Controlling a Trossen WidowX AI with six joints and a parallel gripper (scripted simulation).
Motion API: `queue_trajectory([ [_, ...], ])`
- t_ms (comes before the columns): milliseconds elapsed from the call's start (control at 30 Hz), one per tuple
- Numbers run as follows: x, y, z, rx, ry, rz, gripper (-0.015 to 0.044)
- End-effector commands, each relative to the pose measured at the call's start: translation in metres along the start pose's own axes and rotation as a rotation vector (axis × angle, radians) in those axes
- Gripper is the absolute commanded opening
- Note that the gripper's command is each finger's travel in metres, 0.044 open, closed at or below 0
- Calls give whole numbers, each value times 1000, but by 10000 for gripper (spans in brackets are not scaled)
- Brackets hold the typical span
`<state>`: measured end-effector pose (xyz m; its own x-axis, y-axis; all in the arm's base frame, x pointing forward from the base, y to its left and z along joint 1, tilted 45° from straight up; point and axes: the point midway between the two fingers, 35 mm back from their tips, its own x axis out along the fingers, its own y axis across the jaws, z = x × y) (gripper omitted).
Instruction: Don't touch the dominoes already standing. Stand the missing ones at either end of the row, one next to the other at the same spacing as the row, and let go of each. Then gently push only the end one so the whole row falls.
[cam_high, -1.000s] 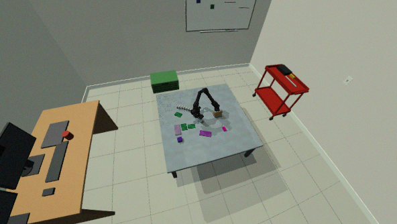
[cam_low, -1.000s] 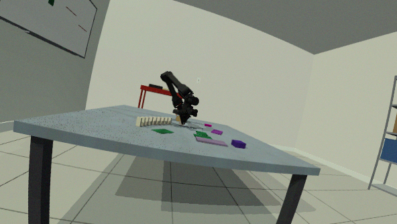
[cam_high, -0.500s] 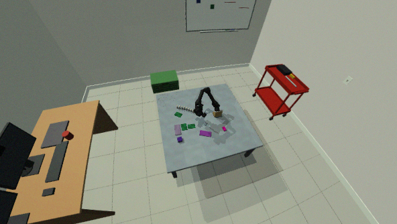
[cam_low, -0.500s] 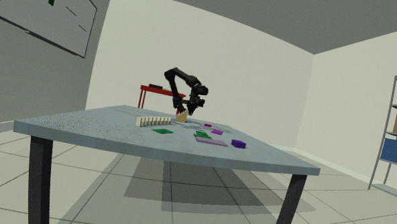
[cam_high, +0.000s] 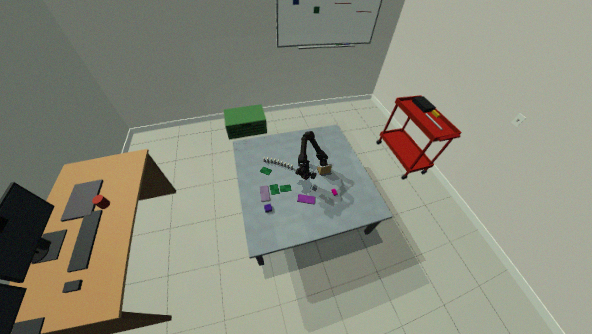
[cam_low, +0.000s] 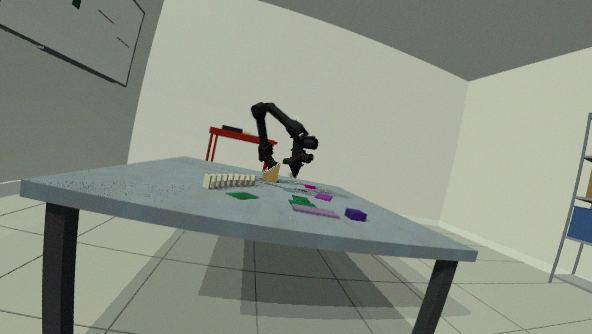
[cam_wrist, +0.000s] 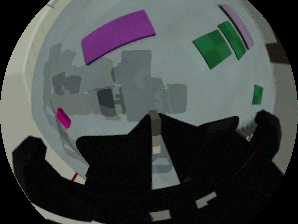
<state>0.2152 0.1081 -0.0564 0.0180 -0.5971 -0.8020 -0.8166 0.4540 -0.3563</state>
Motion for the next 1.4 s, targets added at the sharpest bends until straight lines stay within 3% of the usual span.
queue_trajectory([
  [0, 12, 4, 0, -5, -36, 75, 28],
  [667, 53, 16, 17, -19, -432, 417, 28],
  [1367, 58, 2, 18, -9, -880, 423, 28],
])
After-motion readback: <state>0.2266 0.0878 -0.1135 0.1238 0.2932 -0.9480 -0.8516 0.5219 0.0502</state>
